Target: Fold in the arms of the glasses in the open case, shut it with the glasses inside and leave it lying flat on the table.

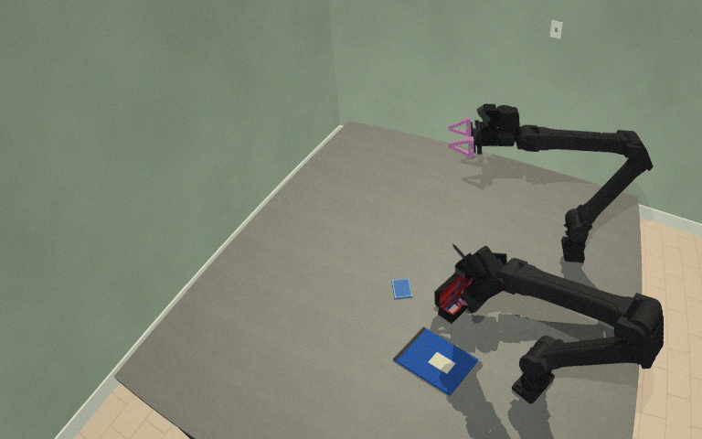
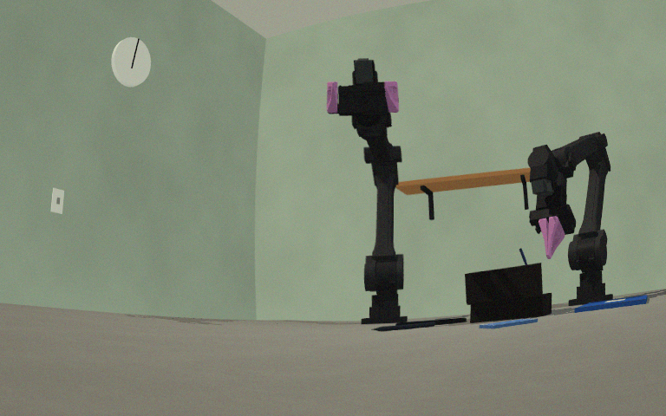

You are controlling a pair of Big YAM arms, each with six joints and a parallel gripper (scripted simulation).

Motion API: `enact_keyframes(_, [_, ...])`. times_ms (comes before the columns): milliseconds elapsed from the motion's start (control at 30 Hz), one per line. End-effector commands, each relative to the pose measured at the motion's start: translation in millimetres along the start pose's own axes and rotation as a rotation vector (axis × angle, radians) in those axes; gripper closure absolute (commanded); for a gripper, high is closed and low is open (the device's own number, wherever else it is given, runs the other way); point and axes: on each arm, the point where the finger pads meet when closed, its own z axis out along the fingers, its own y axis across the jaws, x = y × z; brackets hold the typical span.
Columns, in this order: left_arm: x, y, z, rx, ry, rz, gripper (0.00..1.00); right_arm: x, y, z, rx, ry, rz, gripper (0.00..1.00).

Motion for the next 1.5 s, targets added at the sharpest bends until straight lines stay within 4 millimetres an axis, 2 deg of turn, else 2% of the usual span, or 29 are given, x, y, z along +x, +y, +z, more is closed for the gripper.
enact_keyframes(0, [-12.8,-3.1,-6.2,0.006,-0.042,-0.007,1.0,-81.3,-22.6,-9.6,0.05,-0.139,0.055,0.0])
enact_keyframes(33, [-12.8,-3.1,-6.2,0.006,-0.042,-0.007,1.0,-76.8,-25.2,-4.7,0.058,-0.124,0.061,0.0])
enact_keyframes(133, [-12.8,-3.1,-6.2,0.006,-0.042,-0.007,1.0,-87.1,-27.1,-7.1,0.068,-0.155,0.059,0.0])
enact_keyframes(167, [-12.8,-3.1,-6.2,0.006,-0.042,-0.007,1.0,-70.7,-21.7,-3.2,0.059,-0.115,0.052,0.0])
enact_keyframes(200, [-12.8,-3.1,-6.2,0.006,-0.042,-0.007,1.0,-83.1,-19.6,-7.9,0.053,-0.139,0.045,0.0])
enact_keyframes(233, [-12.8,-3.1,-6.2,0.006,-0.042,-0.007,1.0,-108.1,-31.2,-24.9,0.075,-0.202,0.044,0.0])
enact_keyframes(333, [-12.8,-3.1,-6.2,0.006,-0.042,-0.007,1.0,-109.4,-31.2,-25.2,0.075,-0.203,0.044,0.0])
enact_keyframes(367, [-12.8,-3.1,-6.2,0.006,-0.042,-0.007,1.0,-99.0,-28.6,-17.3,0.07,-0.177,0.039,0.0])
enact_keyframes(467, [-12.8,-3.1,-6.2,0.006,-0.042,-0.007,1.0,-88.4,-28.6,-14.2,0.069,-0.156,0.047,0.0])
enact_keyframes(500, [-12.8,-3.1,-6.2,0.006,-0.042,-0.007,1.0,-53.7,-25.2,-9.5,0.063,-0.101,0.049,0.0])
enact_keyframes(533, [-12.8,-3.1,-6.2,0.006,-0.042,-0.007,1.0,-58.3,-25.4,-10.0,0.064,-0.109,0.049,0.0])
enact_keyframes(600, [-12.8,-3.1,-6.2,0.006,-0.042,-0.007,1.0,-53.6,-22.9,-12.2,0.059,-0.104,0.049,0.0])
enact_keyframes(633, [-12.8,-3.1,-6.2,0.006,-0.042,-0.007,1.0,-57.8,-23.1,-14.9,0.06,-0.113,0.048,0.0])
enact_keyframes(667, [-12.8,-3.1,-6.2,0.006,-0.042,-0.007,1.0,-70.3,-23.6,-16.4,0.06,-0.133,0.047,0.0])
enact_keyframes(700, [-12.8,-3.1,-6.2,0.006,-0.042,-0.007,1.0,-59.1,-21.0,-17.4,0.056,-0.118,0.049,0.0])
enact_keyframes(767, [-12.8,-3.1,-6.2,0.006,-0.042,-0.007,1.0,-71.1,-21.5,-17.7,0.056,-0.136,0.047,0.0])
enact_keyframes(800, [-12.8,-3.1,-6.2,0.006,-0.042,-0.007,1.0,-58.1,-18.9,-17.5,0.052,-0.118,0.049,0.0])
enact_keyframes(900, [-12.8,-3.1,-6.2,0.006,-0.042,-0.007,1.0,-61.5,-19.1,-17.9,0.052,-0.123,0.047,0.0])
enact_keyframes(933, [-12.8,-3.1,-6.2,0.006,-0.042,-0.007,1.0,-75.1,-22.3,-15.7,0.058,-0.14,0.041,0.0])
enact_keyframes(967, [-12.8,-3.1,-6.2,0.006,-0.042,-0.007,1.0,-57.7,-17.0,-18.0,0.048,-0.122,0.049,0.0])
enact_keyframes(1000, [-12.8,-3.1,-6.2,0.006,-0.042,-0.007,1.0,-94.3,-24.6,-22.3,0.062,-0.182,0.048,0.0])
enact_keyframes(1033, [-12.8,-3.1,-6.2,0.006,-0.042,-0.007,1.0,-76.4,-19.1,-15.5,0.052,-0.144,0.046,0.0])
enact_keyframes(1067, [-12.8,-3.1,-6.2,0.006,-0.042,-0.007,0.04,-67.1,-18.4,-14.4,0.051,-0.126,0.045,0.0])
enact_keyframes(1467, [-12.8,-3.1,-6.2,0.006,-0.042,-0.005,0.04,-54.4,-23.0,-14.1,0.061,-0.102,0.043,0.0])
